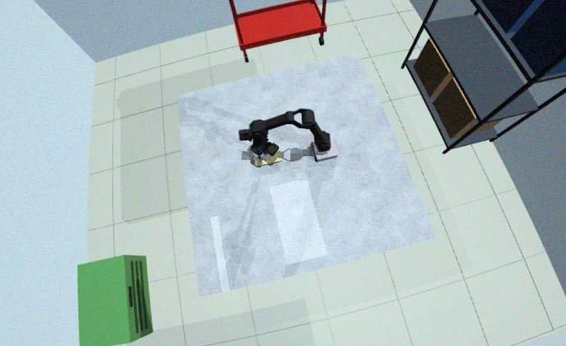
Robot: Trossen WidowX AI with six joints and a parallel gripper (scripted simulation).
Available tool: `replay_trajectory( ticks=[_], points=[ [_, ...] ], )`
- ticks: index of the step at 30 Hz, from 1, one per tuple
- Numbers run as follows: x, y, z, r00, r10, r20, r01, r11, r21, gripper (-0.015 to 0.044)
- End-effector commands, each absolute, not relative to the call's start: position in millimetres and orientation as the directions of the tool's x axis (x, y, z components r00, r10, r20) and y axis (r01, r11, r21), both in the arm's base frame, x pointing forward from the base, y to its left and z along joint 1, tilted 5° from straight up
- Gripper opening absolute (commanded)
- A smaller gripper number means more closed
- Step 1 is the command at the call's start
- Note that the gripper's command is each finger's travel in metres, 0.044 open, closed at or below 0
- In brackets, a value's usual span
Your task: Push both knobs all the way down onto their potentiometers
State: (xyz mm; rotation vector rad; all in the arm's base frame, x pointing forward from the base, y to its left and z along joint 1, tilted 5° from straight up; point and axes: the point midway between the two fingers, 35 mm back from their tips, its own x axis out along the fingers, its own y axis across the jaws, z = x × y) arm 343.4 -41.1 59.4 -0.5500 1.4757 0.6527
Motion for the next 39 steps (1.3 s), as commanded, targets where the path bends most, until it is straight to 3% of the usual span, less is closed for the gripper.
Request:
replay_trajectory(
  ticks=[1,5,8,24,39],
  points=[
    [344,-42,60,-0.010,0.061,-0.998,-0.696,0.717,0.051,0.0184],
    [356,-51,75,0.093,0.018,-0.996,-0.670,0.740,-0.049,0.0079],
    [356,-50,76,0.090,0.019,-0.996,-0.608,0.793,-0.040,0.0000],
    [361,-42,81,0.073,0.028,-0.997,-0.107,0.994,0.020,0.0000],
    [366,-35,86,0.057,0.038,-0.998,0.399,0.915,0.058,0.0000]
  ],
)
